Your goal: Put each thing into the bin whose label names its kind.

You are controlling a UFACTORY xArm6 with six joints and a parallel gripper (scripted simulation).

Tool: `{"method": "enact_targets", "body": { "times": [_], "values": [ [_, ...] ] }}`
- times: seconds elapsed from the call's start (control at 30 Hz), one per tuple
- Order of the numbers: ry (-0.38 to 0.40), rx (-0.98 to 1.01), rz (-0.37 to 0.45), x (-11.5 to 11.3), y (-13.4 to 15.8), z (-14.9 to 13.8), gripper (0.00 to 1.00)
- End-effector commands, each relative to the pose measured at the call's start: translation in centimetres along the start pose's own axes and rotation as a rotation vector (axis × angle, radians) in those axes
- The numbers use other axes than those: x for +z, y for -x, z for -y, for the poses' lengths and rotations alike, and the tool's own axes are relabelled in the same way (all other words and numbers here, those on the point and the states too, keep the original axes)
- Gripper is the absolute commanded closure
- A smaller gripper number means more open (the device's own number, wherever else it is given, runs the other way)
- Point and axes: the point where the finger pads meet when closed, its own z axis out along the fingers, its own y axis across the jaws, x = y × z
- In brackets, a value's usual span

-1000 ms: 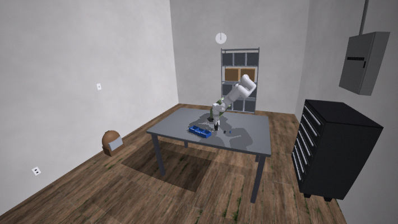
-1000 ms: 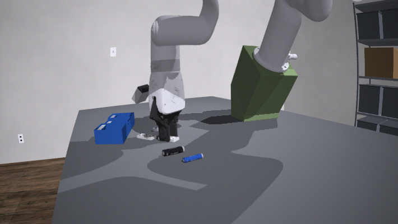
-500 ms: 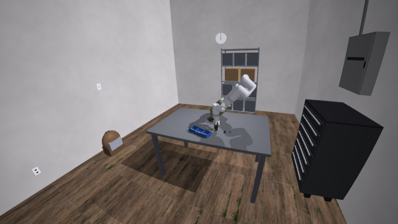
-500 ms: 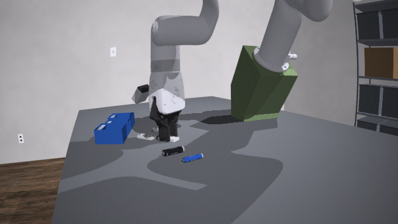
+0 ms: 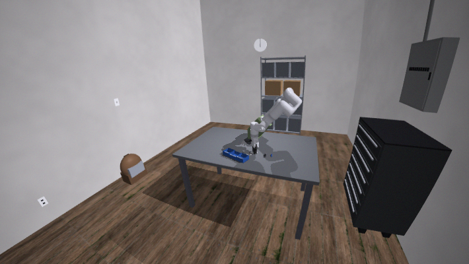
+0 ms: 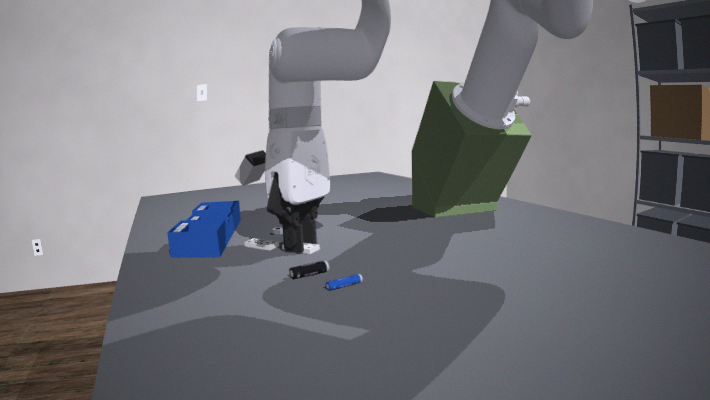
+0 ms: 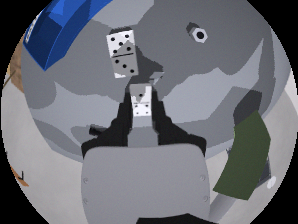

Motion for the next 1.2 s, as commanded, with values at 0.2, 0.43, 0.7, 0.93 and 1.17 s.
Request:
{"method": "enact_targets", "body": {
  "times": [0.2,0.43,0.7,0.93,1.17],
  "values": [
    [-0.001,0.000,-0.002,-2.7,-0.1,0.1,1.00],
    [-0.001,0.000,-0.002,-4.4,-0.1,0.1,1.00],
    [-0.001,-0.001,-0.002,-6.1,-0.1,0.1,1.00],
    [-0.001,-0.001,-0.002,-6.1,-0.1,0.1,1.00],
    [-0.001,-0.001,-0.002,-6.1,-0.1,0.1,1.00]
  ]
}}
